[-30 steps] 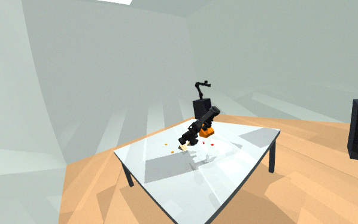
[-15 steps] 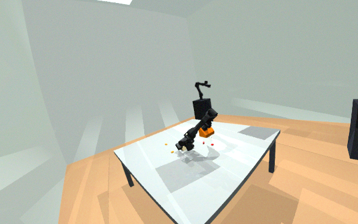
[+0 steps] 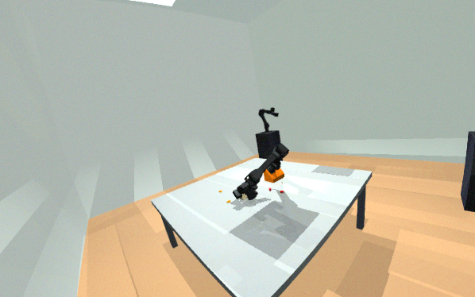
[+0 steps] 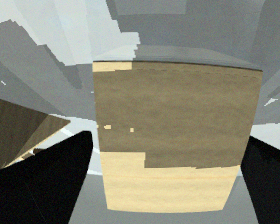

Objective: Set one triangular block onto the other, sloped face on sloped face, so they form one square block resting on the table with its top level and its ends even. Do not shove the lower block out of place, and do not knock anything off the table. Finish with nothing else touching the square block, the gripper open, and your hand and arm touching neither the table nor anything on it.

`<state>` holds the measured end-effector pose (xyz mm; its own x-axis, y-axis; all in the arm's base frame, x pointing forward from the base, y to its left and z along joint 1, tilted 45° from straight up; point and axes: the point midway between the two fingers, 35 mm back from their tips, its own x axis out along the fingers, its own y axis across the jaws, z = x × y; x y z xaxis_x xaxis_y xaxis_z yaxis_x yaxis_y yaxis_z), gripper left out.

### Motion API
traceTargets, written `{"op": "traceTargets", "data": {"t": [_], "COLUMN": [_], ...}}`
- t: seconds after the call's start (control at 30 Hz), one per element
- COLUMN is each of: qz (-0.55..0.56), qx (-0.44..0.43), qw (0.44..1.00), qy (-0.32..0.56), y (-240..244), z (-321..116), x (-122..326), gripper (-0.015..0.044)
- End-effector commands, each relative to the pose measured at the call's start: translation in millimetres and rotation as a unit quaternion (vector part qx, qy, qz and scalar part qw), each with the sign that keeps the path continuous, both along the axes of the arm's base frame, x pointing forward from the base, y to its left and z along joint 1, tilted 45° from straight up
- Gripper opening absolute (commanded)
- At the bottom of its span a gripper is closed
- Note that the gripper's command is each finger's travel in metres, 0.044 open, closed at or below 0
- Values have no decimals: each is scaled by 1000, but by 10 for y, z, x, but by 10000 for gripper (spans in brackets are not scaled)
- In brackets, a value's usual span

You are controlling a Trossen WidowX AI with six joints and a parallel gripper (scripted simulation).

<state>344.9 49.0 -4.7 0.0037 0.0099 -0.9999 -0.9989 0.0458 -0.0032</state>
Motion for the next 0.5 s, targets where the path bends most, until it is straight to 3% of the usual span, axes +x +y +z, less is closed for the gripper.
{"op": "traceTargets", "data": {"t": [0.0, 0.07, 0.3, 0.47], "qz": [0, 0, 0, 0], "qx": [0, 0, 0, 0], "qw": [1000, 1000, 1000, 1000], "qy": [0, 0, 0, 0], "y": [-1, -1, -1, -23], "z": [1, 1, 1, 23], "x": [1, 1, 1, 4], "gripper": [282, 230, 183, 52]}}
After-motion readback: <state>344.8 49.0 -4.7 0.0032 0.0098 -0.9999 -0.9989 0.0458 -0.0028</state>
